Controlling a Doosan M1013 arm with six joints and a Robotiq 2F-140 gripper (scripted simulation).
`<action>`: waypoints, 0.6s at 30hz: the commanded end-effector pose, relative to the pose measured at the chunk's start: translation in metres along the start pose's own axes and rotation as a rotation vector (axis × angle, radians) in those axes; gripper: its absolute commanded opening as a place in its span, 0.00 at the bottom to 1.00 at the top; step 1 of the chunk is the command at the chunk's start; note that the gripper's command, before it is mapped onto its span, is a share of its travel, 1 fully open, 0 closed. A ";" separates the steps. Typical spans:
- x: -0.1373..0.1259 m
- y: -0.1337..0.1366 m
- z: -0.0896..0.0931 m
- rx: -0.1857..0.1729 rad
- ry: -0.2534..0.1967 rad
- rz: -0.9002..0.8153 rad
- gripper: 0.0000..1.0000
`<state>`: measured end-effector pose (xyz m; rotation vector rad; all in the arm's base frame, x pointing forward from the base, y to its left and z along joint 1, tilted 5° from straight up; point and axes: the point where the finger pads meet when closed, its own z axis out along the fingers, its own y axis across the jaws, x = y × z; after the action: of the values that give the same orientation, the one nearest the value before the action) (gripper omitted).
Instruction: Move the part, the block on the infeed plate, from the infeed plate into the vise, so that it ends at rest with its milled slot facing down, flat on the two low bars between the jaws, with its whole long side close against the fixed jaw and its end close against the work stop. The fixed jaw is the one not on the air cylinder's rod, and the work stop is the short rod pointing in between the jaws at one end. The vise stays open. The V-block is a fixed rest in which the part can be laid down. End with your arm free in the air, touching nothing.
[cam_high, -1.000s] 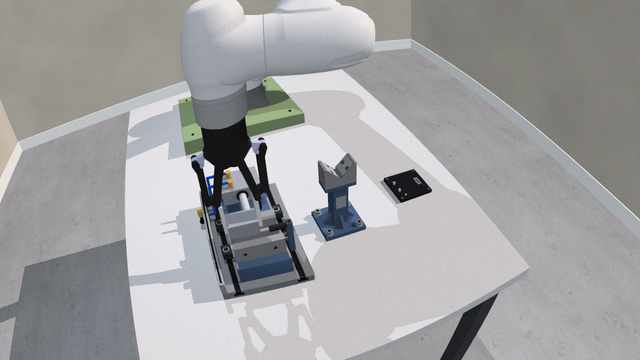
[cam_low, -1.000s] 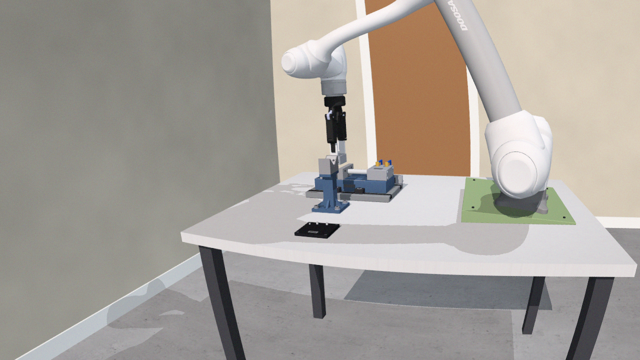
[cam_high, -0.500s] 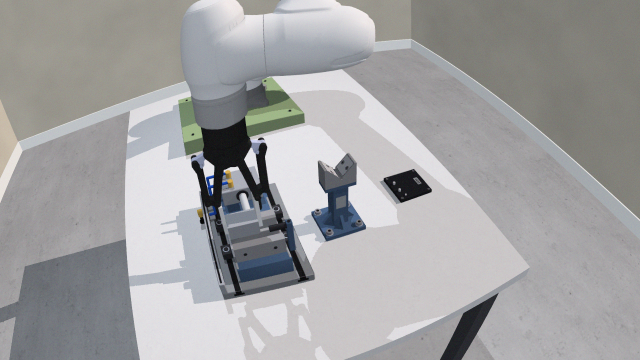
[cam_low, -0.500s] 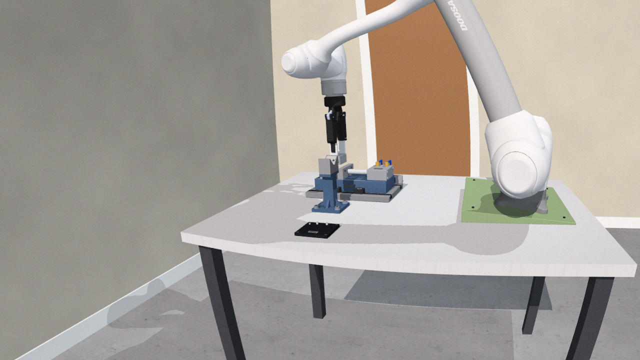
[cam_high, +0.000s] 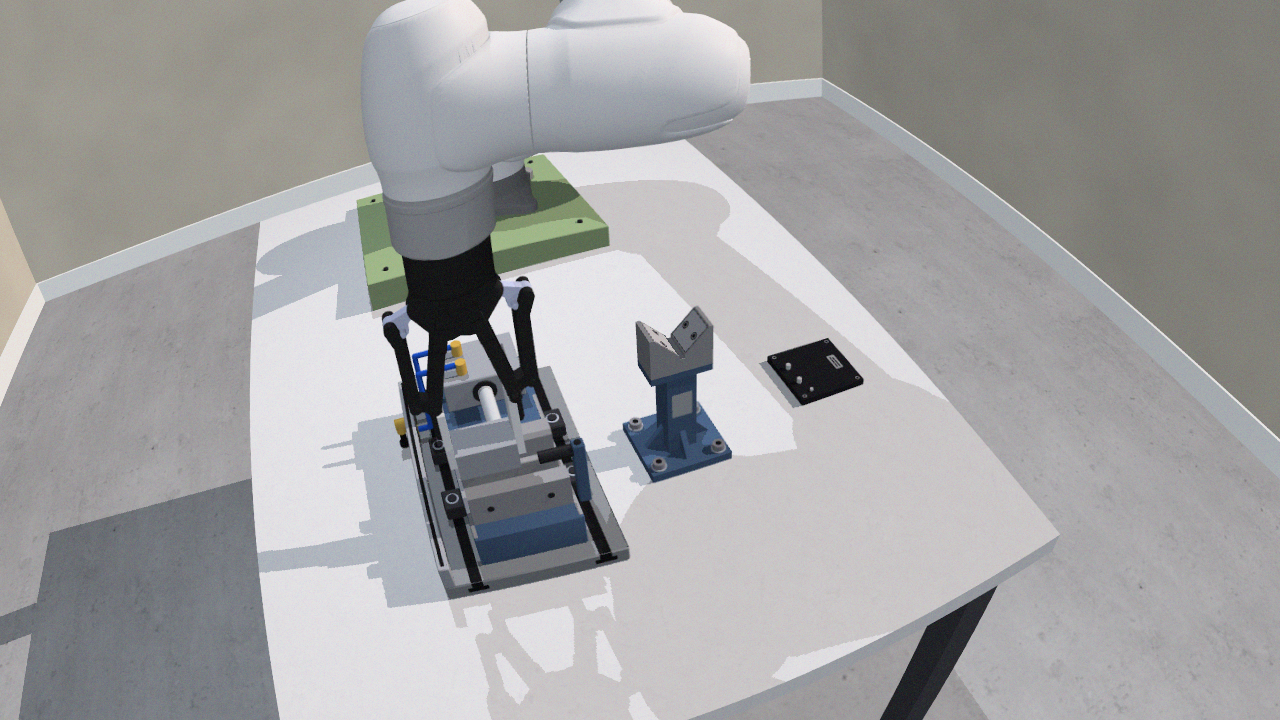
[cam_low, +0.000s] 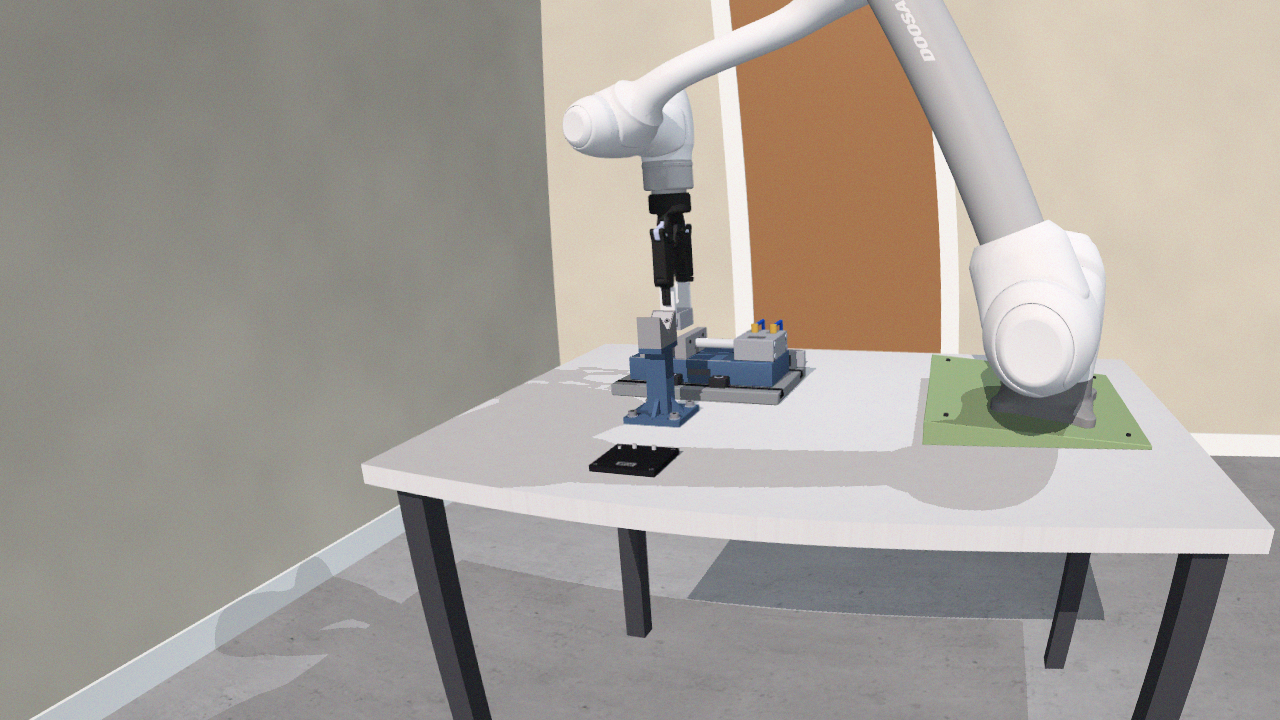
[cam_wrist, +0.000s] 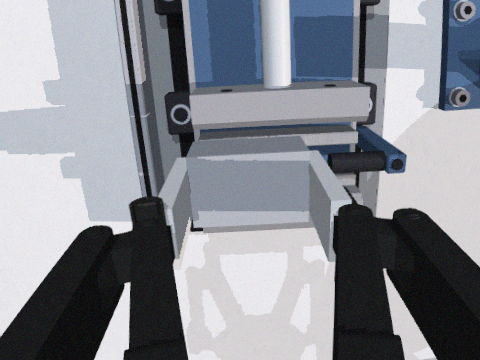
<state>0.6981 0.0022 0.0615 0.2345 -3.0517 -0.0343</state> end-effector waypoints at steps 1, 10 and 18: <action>0.000 0.000 0.001 0.000 0.000 0.000 0.00; 0.000 0.000 0.002 0.000 0.000 0.000 0.00; 0.000 0.000 0.005 0.000 0.000 0.000 0.00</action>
<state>0.6977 0.0022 0.0571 0.2345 -3.0517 -0.0343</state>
